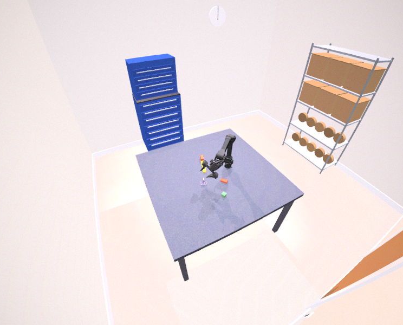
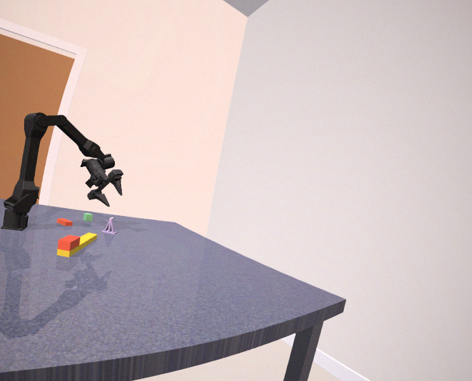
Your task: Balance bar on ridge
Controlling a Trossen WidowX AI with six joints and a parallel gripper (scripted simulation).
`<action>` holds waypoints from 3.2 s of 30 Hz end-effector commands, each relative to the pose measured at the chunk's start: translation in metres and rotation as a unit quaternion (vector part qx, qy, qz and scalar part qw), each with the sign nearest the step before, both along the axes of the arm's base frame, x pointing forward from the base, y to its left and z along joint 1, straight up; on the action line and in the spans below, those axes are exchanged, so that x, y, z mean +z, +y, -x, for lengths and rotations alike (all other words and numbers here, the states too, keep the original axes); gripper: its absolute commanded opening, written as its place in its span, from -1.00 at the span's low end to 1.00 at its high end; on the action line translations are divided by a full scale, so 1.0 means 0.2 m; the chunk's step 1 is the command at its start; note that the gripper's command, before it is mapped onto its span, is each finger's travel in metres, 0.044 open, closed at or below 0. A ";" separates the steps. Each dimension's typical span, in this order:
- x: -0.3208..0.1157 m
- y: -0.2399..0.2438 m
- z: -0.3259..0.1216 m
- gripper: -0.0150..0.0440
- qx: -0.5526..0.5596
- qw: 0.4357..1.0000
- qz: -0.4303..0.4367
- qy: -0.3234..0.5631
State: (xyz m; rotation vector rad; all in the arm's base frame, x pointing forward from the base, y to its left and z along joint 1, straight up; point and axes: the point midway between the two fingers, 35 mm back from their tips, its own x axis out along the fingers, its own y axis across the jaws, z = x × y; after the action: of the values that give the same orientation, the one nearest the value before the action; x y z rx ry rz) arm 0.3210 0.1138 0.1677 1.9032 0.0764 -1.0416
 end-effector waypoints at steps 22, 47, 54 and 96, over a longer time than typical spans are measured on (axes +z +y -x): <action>-0.04 -0.22 -0.02 0.58 0.160 0.963 0.153 0.154; -0.08 -0.48 -0.01 0.58 0.371 0.829 0.274 0.316; -0.09 -0.55 0.01 0.58 0.430 0.778 0.295 0.350; -0.13 -0.91 0.15 0.58 0.746 0.395 0.347 0.409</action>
State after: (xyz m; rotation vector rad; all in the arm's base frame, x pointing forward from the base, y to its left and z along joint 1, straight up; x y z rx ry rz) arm 0.2931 -0.0649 0.1427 -0.0706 1.3539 -0.3753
